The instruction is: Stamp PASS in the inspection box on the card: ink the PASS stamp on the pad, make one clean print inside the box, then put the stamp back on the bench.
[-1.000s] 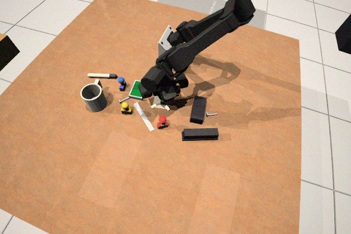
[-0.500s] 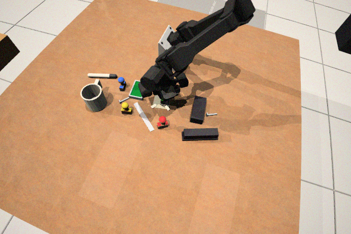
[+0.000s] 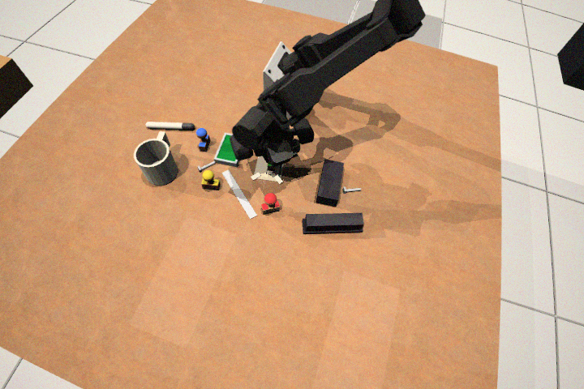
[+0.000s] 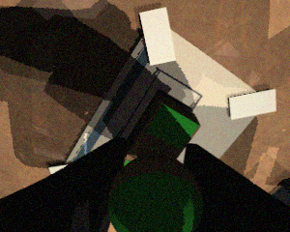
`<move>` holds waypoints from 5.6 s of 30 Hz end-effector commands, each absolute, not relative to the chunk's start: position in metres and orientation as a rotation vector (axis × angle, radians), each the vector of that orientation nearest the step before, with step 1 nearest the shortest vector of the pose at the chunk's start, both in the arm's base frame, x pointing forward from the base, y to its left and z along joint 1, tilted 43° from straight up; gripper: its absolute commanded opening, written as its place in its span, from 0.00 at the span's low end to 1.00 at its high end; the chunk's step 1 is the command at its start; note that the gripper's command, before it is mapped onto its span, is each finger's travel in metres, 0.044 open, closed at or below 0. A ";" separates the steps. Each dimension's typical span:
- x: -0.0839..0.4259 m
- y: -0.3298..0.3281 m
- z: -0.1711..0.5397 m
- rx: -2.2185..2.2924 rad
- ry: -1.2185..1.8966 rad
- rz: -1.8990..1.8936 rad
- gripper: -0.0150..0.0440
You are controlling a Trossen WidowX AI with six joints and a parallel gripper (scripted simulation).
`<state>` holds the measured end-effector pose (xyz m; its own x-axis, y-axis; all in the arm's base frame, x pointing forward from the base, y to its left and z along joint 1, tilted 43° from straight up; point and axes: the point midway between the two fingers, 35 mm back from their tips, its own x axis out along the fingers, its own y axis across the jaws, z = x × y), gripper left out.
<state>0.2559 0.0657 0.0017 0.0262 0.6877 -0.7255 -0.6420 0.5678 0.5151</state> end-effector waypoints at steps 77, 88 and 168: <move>0.348 0.094 0.093 0.028 1.135 1.036 0.25; 0.348 0.106 0.079 0.028 1.135 1.036 0.25; 0.346 0.048 0.141 0.036 1.138 1.034 0.69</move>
